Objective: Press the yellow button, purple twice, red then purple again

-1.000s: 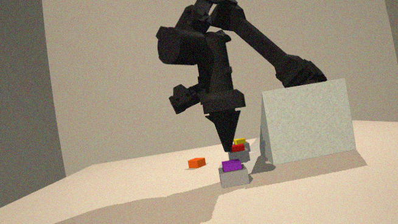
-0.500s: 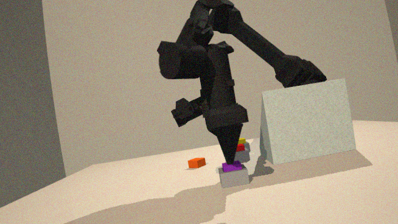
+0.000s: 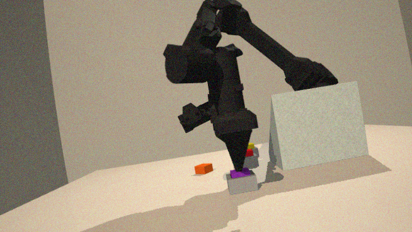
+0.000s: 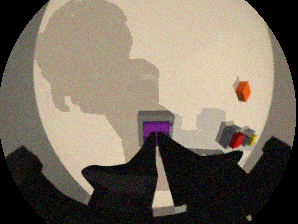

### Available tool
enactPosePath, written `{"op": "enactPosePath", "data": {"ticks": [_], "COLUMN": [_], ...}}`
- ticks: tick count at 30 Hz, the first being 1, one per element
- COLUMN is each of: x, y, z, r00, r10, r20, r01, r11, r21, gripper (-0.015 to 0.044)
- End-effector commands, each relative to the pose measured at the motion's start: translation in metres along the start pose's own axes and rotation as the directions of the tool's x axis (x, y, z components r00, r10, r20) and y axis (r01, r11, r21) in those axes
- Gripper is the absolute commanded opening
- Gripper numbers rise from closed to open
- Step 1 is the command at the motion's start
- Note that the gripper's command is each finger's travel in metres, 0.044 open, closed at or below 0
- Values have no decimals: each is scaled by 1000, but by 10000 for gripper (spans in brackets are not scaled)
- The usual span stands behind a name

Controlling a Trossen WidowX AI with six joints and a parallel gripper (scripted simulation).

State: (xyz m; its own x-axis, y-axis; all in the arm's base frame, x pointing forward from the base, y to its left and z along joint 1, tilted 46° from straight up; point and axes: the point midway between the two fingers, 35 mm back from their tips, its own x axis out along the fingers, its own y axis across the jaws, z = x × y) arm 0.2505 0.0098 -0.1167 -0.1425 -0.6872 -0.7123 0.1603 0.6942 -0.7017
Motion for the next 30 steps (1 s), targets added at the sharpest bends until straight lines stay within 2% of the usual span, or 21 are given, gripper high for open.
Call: {"op": "enactPosePath", "data": {"ticks": [1,6,10,15,18,25,30], "x": [1,-2,-31,-31,-41,-90,-94], "y": [-1,0,-1,-1,12,71,76], "z": [-1,0,-1,-1,2,1,0], "r00": [1000,1000,1000,1000,1000,1000,1000], "r10": [-6,0,-4,-4,0,3,3], "r20": [-1,0,-2,-2,-1,-1,-1], "r01": [6,0,4,4,0,-3,-3], "r11": [1000,1000,1000,1000,1000,1000,1000], "r21": [-6,-1,-6,-6,-8,-7,-6], "gripper": [20,20,20,20,99,283,400]}}
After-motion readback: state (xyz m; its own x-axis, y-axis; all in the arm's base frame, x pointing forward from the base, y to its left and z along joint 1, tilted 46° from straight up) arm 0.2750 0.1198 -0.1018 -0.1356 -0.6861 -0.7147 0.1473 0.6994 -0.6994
